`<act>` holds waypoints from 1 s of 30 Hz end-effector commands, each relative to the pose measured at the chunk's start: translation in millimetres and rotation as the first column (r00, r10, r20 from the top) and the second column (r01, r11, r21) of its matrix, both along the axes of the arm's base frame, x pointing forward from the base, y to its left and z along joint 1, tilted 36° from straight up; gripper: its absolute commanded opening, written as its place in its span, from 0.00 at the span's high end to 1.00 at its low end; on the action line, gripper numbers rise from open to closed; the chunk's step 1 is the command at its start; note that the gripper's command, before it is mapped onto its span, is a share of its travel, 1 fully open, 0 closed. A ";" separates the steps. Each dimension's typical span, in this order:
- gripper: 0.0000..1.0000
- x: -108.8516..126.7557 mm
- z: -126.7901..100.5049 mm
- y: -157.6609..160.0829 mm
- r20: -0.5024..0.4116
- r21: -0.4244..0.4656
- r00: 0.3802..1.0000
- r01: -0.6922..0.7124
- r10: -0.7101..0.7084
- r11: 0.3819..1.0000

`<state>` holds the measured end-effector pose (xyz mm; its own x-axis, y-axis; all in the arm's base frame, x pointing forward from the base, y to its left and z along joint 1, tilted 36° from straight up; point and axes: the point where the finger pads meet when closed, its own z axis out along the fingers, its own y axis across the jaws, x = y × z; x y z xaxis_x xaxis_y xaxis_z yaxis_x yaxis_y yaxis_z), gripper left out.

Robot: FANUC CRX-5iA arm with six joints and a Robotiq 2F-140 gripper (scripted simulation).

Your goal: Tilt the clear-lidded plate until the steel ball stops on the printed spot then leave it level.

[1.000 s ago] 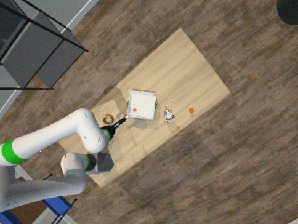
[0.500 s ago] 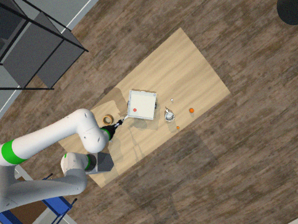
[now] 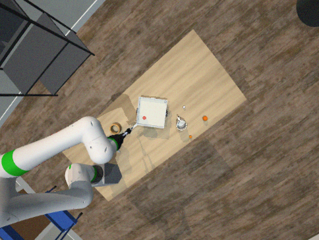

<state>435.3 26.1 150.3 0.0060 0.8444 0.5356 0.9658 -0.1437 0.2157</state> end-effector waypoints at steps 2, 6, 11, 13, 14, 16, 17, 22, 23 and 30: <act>0.58 0.1 0.1 -0.2 0.000 0.000 1.000 0.000 0.000 1.000; 0.58 0.1 0.1 -0.2 0.000 0.000 1.000 0.000 0.000 1.000; 0.58 0.2 0.0 -0.1 0.000 0.000 1.000 0.000 0.000 1.000; 0.58 0.2 -0.1 0.0 0.001 0.001 1.000 0.001 -0.001 1.000; 0.58 0.2 -0.2 0.1 0.001 0.001 1.000 0.001 -0.001 1.000; 0.58 0.4 -0.6 0.4 0.001 0.002 1.000 0.001 -0.001 1.000; 0.58 0.4 -0.8 0.5 0.001 0.002 1.000 0.001 -0.001 1.000; 0.58 1.0 -2.3 1.8 0.003 0.006 1.000 0.003 -0.003 1.000; 0.58 1.1 -2.7 2.1 0.003 0.007 1.000 0.003 -0.003 1.000; 0.58 2.0 -5.2 4.1 0.004 0.009 1.000 0.004 -0.004 1.000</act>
